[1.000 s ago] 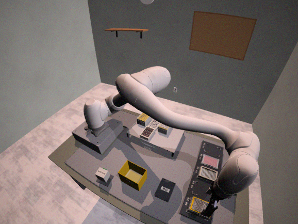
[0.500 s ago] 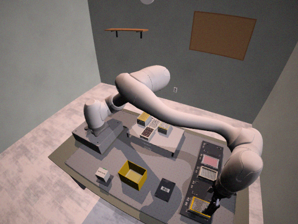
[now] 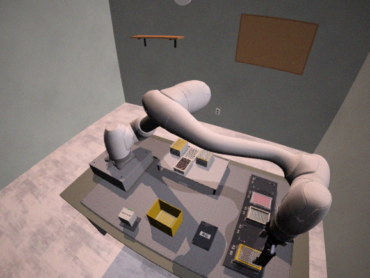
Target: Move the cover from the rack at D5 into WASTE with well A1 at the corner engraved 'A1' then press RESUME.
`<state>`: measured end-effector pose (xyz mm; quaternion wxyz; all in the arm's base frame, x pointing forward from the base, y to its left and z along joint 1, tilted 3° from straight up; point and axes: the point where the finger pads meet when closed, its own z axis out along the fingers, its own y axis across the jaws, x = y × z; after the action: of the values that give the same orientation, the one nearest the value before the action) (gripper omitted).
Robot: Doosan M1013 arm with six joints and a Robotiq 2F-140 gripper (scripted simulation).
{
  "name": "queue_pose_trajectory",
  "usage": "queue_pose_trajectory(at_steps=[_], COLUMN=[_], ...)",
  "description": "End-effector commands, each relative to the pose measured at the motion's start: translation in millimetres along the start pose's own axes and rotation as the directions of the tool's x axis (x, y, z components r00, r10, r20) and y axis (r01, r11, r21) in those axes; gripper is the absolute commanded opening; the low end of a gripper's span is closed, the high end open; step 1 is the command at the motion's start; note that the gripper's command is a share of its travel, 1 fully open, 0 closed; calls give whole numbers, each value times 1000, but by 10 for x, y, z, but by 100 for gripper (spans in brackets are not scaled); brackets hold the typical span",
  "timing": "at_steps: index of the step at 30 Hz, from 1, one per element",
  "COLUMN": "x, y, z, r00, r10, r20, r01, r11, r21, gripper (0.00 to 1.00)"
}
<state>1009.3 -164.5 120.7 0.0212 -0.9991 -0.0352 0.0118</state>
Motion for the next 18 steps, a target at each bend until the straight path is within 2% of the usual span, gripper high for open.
queue_pose_trajectory(at_steps=[1, 18], x=[0, 0], y=[0, 0], z=[-55, -305], r00=[1000, 1000], r10=[0, 0], r20=[0, 0], r01=[0, 0], r11=[1000, 1000], r21=[0, 0], gripper=[77, 77])
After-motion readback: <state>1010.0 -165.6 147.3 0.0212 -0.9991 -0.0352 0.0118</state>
